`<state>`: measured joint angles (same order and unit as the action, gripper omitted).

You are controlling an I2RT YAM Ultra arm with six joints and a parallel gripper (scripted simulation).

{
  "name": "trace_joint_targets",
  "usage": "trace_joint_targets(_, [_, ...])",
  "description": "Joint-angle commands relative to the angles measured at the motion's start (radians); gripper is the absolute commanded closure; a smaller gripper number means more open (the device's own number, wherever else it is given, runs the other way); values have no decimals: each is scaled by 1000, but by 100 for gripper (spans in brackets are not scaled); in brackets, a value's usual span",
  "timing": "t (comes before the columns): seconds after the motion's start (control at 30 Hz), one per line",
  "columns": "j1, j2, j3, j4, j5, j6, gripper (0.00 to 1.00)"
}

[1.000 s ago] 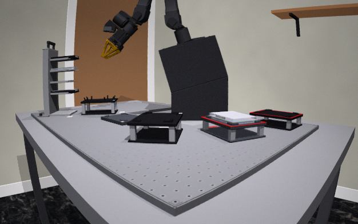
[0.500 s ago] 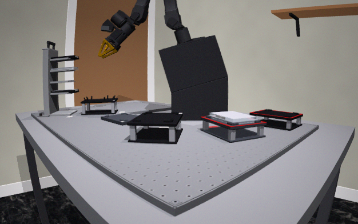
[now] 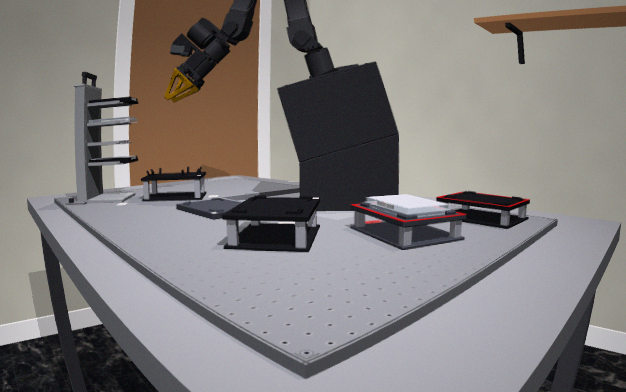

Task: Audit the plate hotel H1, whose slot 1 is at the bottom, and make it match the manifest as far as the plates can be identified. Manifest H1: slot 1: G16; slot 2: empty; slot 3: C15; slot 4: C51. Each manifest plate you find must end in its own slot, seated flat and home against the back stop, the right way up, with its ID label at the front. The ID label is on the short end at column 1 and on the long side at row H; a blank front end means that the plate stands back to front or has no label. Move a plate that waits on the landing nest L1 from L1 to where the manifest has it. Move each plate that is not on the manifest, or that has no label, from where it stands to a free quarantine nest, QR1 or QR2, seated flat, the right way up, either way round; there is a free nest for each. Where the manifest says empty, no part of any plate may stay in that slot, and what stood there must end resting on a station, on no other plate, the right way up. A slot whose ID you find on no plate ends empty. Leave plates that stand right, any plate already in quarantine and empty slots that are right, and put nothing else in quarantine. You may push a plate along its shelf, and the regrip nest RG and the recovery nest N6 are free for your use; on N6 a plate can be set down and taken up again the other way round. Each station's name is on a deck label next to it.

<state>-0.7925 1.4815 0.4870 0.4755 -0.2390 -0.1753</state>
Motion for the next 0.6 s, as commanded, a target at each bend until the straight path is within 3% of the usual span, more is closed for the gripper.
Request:
trace_joint_targets(0.0, [4, 4, 22, -3, 4, 3, 0])
trace_joint_targets(0.57, [25, 57, 100, -26, 23, 14, 0])
